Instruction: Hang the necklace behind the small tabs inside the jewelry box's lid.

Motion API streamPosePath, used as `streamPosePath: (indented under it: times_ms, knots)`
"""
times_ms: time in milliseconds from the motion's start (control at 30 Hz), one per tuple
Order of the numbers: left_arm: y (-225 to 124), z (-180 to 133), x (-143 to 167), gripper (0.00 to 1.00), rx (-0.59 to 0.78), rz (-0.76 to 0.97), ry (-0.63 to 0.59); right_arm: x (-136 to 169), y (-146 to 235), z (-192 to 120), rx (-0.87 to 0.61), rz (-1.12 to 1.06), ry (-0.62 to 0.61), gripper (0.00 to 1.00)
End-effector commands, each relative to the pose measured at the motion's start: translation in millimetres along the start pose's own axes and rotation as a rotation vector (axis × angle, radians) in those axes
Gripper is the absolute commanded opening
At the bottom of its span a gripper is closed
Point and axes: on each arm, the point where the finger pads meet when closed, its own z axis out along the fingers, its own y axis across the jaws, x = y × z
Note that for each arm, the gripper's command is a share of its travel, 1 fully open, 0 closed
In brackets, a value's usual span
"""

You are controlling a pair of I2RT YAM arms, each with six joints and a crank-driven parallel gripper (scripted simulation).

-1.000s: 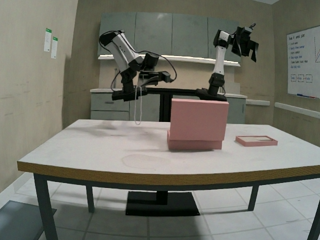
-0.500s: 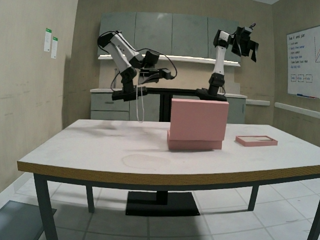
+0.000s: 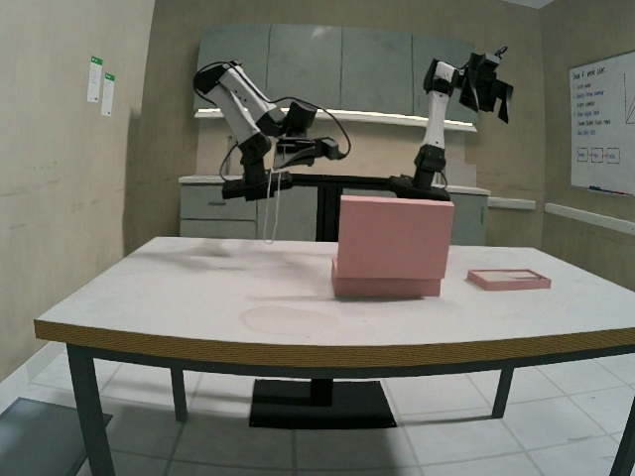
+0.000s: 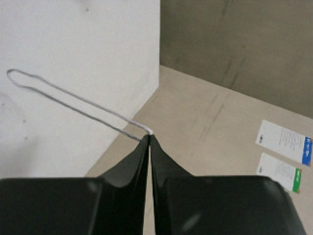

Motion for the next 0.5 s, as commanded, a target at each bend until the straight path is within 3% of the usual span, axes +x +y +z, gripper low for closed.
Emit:
streamPosePath:
  times_ms: [0,467]
  knots:
    - [-4.5,-4.2,-19.5,1.00,0.019,0.009,-0.066,-9.9,-15.8,0.9,0.025,0.041,-0.018,0.00]
    - [-4.5,-4.2,-19.5,1.00,0.019,0.009,-0.066,-40.3,-18.6,18.2,-0.045,-0.049,-0.029,0.00]
